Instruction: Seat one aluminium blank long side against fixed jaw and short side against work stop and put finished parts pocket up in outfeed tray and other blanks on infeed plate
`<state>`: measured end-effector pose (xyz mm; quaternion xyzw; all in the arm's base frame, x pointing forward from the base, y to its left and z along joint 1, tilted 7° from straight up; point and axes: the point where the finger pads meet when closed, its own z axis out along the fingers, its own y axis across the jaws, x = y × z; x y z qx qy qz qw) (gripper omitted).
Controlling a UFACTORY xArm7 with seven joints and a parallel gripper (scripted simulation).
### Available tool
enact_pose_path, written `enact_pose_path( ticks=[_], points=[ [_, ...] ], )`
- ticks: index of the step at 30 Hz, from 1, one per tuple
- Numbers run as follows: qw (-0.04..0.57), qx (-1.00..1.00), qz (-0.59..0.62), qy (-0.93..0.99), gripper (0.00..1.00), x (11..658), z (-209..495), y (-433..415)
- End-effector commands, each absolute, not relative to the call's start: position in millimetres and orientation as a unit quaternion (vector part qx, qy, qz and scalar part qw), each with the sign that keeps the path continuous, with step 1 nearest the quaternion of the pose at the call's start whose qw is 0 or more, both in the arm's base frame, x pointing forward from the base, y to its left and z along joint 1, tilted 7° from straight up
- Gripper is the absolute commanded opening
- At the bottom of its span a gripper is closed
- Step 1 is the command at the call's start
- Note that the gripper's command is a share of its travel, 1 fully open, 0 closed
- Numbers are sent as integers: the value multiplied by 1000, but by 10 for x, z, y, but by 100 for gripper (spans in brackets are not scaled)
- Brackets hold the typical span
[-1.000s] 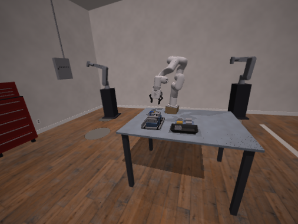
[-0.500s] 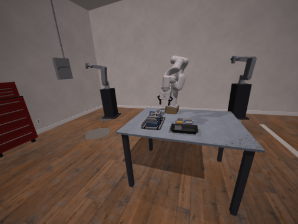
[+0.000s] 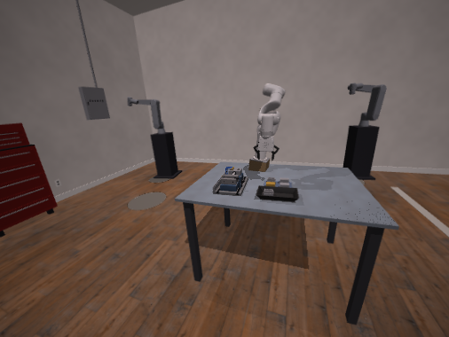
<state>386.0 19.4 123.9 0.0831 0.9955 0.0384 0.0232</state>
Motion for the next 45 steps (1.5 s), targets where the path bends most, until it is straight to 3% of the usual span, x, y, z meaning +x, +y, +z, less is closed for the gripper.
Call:
enact_pose_path(
  ticks=[1, 6, 16, 17, 45],
  points=[
    [20, 68, 48, 996, 100, 3871, 1284, 620],
    [13, 52, 58, 997, 100, 3808, 1302, 1043],
    [13, 52, 58, 997, 100, 3806, 1303, 1055],
    [13, 52, 58, 997, 0, 3806, 1303, 1055],
    [13, 52, 58, 997, 0, 3806, 1303, 1055]
  ],
)
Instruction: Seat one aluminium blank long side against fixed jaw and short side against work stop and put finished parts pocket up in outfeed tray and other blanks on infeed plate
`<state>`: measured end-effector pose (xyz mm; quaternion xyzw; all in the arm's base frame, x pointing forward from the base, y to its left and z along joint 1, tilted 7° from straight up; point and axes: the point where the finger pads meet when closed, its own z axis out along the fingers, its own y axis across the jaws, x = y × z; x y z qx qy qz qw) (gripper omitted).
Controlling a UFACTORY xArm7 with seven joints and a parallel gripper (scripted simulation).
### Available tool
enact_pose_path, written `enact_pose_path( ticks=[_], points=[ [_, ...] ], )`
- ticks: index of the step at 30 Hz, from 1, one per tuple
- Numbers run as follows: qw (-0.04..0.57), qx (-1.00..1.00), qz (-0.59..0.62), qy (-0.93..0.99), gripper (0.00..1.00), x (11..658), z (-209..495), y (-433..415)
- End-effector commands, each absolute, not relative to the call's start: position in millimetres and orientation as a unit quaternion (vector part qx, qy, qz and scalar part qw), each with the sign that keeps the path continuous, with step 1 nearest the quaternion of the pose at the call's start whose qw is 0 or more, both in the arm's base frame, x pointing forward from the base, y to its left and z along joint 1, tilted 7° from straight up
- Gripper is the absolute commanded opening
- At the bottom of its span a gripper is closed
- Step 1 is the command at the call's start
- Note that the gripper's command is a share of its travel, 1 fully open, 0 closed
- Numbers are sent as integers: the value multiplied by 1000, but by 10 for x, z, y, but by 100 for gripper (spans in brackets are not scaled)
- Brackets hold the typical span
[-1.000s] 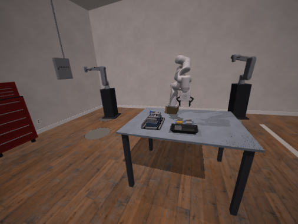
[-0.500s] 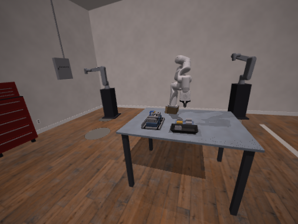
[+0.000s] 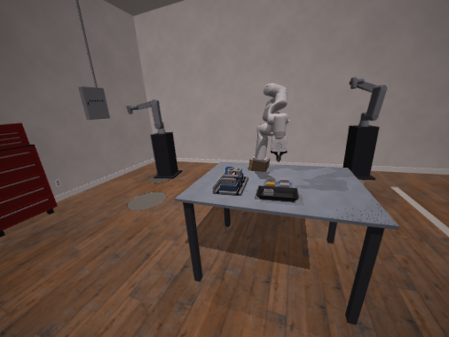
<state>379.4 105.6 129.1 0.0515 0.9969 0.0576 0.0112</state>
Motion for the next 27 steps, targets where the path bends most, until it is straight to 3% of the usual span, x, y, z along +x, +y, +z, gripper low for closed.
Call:
enact_pose_path(
  ticks=[1, 27],
  points=[
    [13, 52, 58, 997, 0, 3806, 1303, 1055],
    [13, 52, 58, 997, 0, 3817, 1061, 1083]
  ],
)
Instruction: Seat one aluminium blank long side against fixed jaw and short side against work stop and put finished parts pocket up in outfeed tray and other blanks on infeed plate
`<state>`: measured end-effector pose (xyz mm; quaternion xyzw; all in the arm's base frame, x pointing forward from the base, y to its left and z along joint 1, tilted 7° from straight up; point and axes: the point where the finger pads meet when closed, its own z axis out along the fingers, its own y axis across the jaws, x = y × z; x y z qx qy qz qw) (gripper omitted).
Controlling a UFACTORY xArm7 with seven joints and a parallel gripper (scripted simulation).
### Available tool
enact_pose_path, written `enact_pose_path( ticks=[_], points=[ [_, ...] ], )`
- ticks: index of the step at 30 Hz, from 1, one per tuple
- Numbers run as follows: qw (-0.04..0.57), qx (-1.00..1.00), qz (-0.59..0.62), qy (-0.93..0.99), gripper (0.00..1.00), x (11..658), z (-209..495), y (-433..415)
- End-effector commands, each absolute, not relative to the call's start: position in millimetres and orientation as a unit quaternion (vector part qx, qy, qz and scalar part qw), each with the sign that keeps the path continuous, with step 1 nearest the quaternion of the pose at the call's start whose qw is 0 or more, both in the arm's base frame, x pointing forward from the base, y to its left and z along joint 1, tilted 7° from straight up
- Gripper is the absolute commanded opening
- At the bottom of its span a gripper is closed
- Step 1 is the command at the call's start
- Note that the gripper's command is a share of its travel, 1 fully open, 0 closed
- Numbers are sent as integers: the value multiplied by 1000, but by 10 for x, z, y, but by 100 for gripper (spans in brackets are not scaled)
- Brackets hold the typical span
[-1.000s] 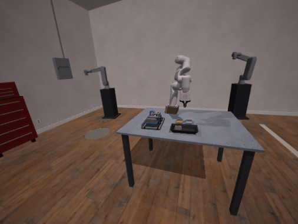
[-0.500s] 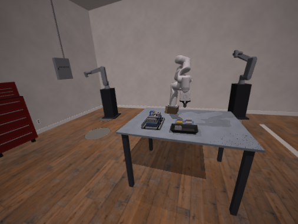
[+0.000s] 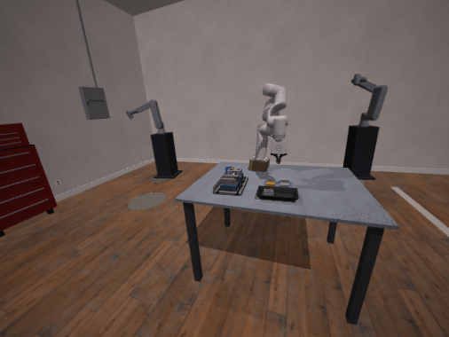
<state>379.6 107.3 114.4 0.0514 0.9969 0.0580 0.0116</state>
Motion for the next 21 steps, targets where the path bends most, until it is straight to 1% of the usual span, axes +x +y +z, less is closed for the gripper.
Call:
enact_pose_path(
  ticks=[1, 21],
  points=[
    [13, 52, 58, 997, 0, 3818, 1034, 1085],
    [13, 52, 58, 997, 0, 3834, 701, 1123]
  ],
)
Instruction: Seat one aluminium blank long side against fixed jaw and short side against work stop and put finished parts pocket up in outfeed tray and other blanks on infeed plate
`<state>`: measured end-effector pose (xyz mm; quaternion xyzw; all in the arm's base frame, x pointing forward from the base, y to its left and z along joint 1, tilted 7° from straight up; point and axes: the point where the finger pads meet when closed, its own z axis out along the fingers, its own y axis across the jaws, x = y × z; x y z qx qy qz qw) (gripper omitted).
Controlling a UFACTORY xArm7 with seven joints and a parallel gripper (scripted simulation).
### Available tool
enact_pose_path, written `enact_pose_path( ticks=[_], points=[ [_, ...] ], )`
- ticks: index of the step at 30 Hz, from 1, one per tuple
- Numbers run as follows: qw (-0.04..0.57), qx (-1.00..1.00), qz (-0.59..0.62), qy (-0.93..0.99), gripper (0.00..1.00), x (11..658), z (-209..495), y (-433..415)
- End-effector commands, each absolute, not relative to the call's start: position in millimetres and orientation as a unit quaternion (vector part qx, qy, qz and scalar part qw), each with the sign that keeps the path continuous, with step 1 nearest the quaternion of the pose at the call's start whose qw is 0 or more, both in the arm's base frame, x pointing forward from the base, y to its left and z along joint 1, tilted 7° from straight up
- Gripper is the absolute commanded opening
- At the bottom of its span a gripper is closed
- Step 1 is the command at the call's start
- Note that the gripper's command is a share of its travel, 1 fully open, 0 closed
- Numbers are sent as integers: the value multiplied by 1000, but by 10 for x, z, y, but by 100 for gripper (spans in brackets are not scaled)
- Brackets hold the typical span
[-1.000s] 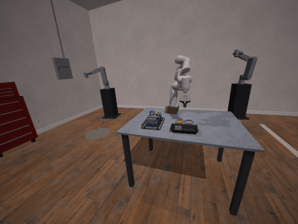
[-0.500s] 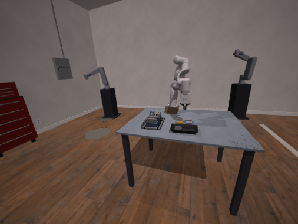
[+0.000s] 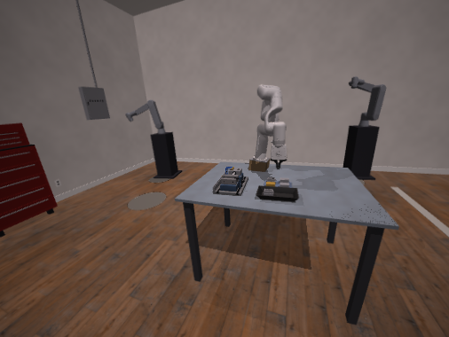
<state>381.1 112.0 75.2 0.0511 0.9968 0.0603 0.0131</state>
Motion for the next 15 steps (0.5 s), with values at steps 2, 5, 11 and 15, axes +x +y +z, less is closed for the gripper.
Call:
enact_pose_path(
  ticks=[2, 5, 11, 15],
  points=[
    [13, 52, 58, 997, 0, 3834, 701, 1123],
    [13, 52, 58, 997, 0, 3835, 674, 1126],
    [13, 52, 58, 997, 0, 3837, 633, 1131],
    [13, 52, 58, 997, 0, 3838, 617, 1133]
  ],
)
